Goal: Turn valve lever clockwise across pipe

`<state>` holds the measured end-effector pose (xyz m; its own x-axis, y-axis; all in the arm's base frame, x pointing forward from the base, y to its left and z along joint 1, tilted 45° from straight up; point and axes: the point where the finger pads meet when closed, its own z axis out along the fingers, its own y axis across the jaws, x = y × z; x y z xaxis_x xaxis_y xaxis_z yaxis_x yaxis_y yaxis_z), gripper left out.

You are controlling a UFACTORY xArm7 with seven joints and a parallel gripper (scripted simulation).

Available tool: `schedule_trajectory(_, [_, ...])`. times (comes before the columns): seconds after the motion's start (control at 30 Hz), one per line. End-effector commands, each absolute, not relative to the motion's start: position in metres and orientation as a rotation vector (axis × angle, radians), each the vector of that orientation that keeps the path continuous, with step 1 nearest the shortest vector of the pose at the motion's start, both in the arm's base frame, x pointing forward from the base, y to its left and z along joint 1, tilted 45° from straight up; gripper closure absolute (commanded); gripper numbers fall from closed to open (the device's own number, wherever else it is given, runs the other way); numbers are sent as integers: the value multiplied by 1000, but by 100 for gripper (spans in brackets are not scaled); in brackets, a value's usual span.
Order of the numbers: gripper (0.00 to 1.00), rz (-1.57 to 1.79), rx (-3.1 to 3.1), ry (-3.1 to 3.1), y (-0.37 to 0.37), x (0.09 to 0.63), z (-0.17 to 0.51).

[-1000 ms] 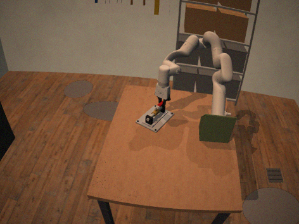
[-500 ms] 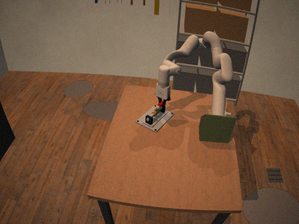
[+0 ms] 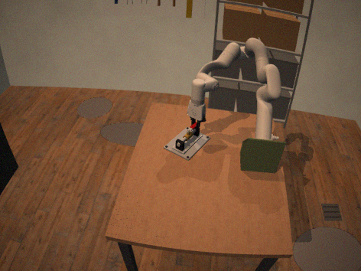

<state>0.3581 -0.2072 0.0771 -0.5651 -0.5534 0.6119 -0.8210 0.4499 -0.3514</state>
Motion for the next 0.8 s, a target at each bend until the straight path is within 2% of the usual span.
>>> schedule_trajectory(0.0, [100,889,1144,-2305,-205,356,76])
schedule_trajectory(0.77, [100,941,985,-2413,-199,347,71])
